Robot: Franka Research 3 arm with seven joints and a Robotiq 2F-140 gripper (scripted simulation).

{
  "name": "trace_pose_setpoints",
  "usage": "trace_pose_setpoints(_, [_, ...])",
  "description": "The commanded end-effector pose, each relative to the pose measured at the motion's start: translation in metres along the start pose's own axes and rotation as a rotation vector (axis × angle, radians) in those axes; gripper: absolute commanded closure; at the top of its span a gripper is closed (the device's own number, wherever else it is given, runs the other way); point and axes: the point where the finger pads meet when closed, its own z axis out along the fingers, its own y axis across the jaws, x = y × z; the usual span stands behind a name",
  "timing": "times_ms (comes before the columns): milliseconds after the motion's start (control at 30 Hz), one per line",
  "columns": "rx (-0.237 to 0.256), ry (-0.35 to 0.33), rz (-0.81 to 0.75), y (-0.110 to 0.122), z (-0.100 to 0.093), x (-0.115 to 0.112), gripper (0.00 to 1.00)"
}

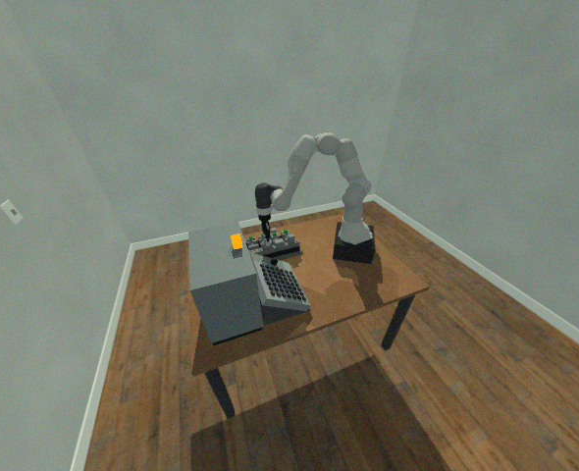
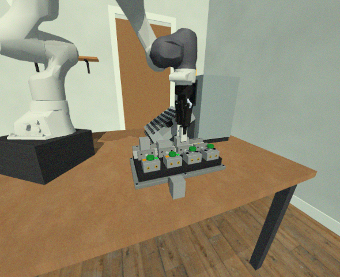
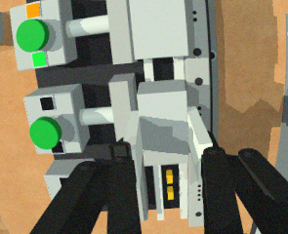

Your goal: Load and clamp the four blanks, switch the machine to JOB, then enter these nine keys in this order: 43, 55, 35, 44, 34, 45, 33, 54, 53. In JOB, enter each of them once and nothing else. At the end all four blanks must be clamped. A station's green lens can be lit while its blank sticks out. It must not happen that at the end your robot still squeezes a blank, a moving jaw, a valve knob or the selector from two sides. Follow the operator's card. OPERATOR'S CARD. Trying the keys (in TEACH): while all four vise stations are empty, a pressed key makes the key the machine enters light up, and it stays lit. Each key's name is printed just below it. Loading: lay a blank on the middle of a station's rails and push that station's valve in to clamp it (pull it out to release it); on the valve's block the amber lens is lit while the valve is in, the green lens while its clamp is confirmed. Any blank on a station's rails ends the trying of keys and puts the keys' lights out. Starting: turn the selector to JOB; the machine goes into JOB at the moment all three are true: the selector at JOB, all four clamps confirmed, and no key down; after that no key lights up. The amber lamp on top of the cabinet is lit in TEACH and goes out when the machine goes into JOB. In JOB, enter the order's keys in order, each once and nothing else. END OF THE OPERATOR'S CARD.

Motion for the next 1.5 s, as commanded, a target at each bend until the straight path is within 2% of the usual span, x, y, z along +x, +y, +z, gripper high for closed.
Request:
trace_pose_setpoints(0, [0.004,-0.008,0.008,-0.0013,0.0008,-0.0032,1.0])
trace_pose_setpoints(1467, [0.004,-0.008,0.008,-0.0016,0.0058,-0.0036,1.0])
